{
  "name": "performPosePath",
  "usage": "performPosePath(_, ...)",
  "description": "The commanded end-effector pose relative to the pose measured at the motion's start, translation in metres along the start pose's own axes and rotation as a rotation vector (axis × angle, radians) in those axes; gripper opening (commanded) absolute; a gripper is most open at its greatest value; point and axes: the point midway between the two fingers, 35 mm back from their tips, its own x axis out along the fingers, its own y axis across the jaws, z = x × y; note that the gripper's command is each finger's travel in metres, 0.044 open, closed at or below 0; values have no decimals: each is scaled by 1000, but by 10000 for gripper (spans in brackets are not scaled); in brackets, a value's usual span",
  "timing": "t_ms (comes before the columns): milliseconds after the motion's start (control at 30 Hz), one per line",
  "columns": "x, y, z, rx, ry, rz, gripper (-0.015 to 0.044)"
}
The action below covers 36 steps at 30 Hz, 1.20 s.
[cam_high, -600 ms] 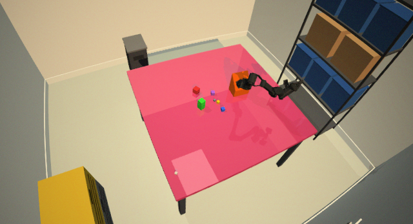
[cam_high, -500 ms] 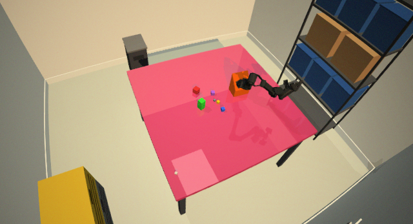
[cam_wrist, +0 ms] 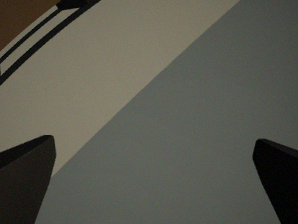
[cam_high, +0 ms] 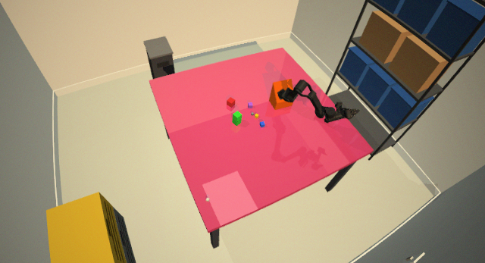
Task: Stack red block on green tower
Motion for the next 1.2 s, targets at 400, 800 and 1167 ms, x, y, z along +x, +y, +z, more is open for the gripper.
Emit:
performPosePath(400, -85, -7, -138, 58, 504, 107, 440)
performPosePath(800, -192, -34, -210, 101, 900, 115, 440)
performPosePath(1167, -310, -69, -239, 138, 1268, 71, 440)
